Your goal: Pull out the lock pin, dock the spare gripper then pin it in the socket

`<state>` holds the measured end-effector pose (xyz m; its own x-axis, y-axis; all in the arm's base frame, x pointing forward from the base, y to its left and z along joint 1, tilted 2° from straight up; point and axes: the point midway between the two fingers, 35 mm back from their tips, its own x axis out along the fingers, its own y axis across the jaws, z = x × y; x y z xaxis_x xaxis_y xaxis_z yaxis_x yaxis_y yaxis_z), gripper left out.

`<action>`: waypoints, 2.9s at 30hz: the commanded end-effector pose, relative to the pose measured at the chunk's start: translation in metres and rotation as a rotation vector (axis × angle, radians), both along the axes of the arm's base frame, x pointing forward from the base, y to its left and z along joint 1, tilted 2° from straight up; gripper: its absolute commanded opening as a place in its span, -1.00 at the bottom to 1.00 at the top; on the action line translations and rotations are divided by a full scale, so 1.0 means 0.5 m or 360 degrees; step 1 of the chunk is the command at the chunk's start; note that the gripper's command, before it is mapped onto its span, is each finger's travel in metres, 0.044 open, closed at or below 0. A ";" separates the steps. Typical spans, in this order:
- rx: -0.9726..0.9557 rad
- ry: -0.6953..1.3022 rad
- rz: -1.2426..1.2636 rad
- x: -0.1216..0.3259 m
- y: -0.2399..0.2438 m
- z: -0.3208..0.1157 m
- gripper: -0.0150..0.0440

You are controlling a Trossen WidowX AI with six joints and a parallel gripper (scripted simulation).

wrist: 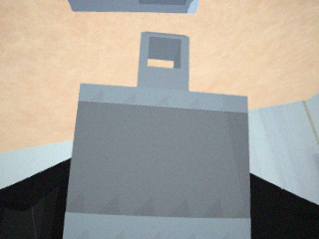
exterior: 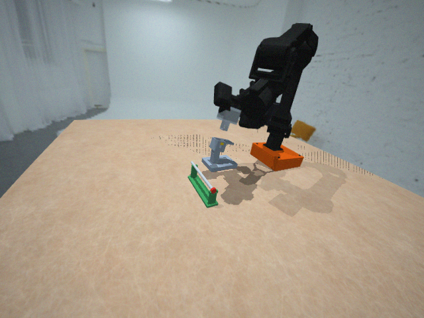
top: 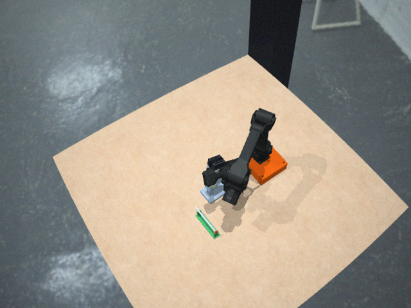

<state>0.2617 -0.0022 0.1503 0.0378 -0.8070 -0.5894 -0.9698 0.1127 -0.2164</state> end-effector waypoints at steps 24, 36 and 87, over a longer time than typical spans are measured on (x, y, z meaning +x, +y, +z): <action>-0.0107 0.0040 0.0113 0.011 0.003 -0.050 -0.49; -0.0106 0.0039 0.0112 0.018 0.004 -0.083 -0.49; -0.0100 0.0041 0.0105 0.025 0.005 -0.123 1.00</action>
<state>0.2747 0.0004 0.0865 0.0788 -0.8387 -0.5389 -0.9798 0.0347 -0.1971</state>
